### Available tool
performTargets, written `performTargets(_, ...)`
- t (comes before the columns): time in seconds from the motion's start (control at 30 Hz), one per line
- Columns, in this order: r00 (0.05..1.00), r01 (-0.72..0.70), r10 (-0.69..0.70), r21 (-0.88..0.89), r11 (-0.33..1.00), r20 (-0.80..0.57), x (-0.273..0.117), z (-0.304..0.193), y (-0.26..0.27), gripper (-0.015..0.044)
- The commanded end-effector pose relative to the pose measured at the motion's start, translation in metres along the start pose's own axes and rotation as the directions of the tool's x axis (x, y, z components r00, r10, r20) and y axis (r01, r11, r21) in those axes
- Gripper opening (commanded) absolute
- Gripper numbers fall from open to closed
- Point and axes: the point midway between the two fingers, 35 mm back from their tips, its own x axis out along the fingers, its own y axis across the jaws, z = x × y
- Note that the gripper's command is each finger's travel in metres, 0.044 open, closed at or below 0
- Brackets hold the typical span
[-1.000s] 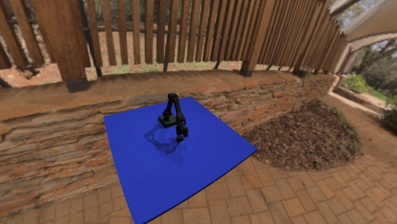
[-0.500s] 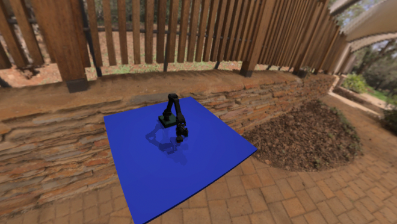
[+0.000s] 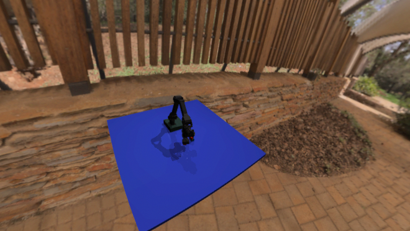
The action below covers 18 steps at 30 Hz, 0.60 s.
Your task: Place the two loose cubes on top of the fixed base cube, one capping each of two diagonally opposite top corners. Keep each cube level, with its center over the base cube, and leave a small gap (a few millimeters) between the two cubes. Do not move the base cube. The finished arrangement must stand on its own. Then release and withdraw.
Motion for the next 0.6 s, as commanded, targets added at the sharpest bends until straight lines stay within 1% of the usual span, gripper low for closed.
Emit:
performTargets(0.0,1.000,0.005,-0.005,-0.002,1.000,-0.001,-0.014,0.000,-0.002,0.0105)
performTargets(0.57,1.000,0.005,-0.005,-0.002,1.000,-0.001,-0.068,-0.001,0.001,0.0105)
